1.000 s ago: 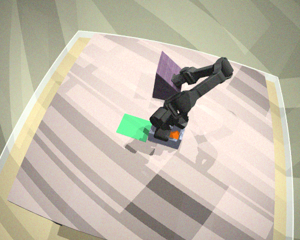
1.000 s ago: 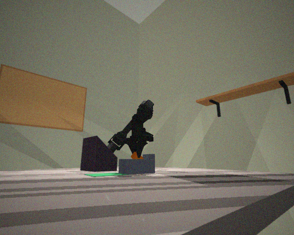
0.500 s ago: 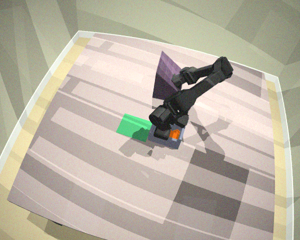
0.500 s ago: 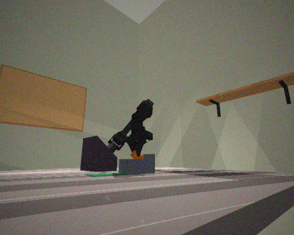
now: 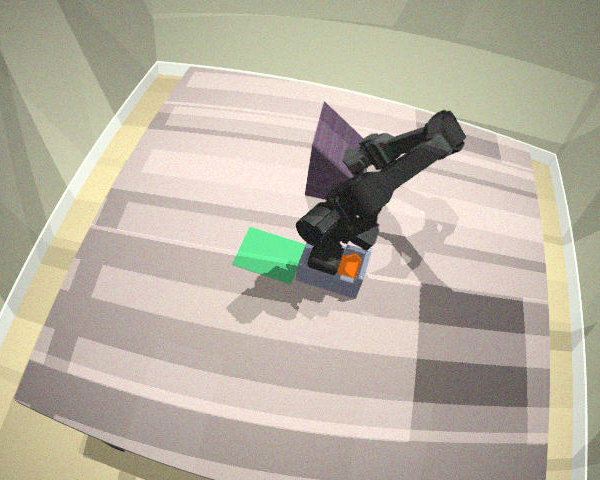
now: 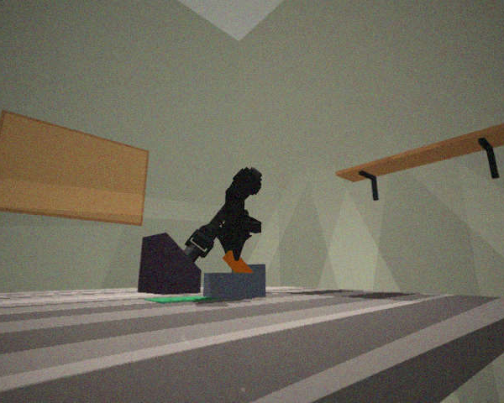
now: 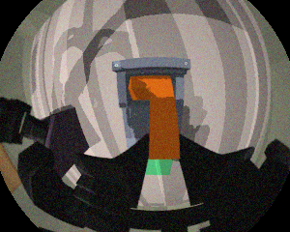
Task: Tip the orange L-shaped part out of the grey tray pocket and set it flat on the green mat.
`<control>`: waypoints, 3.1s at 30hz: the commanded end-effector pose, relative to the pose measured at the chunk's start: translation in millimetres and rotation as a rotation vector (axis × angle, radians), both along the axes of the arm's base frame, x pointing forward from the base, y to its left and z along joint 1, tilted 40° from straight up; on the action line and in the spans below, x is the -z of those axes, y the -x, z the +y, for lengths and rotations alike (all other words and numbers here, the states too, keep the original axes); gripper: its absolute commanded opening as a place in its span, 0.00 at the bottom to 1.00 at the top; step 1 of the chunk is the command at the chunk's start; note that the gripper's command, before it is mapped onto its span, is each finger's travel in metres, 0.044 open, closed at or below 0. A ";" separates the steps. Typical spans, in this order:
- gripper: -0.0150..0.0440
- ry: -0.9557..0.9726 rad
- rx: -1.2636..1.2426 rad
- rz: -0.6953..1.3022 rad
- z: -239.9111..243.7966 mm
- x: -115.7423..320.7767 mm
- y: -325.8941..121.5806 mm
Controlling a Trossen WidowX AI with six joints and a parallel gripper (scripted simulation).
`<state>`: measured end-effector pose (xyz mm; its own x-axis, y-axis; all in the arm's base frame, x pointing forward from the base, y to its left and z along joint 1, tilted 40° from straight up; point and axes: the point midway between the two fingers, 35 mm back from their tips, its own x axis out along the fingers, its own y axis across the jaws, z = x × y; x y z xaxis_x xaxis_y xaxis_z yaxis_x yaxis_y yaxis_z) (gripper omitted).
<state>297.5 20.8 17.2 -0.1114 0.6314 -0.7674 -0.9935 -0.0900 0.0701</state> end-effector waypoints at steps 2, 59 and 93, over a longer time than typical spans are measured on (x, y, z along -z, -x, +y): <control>0.25 -0.003 0.003 -0.013 -6.6 -10.9 -3.4; 0.25 0.003 0.003 -0.013 -110.1 18.1 -0.5; 0.25 0.006 0.003 -0.014 -151.6 75.7 4.4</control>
<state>295.8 -137.3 -51.6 -0.0903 0.6185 -0.7806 -0.9951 -0.0882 0.0453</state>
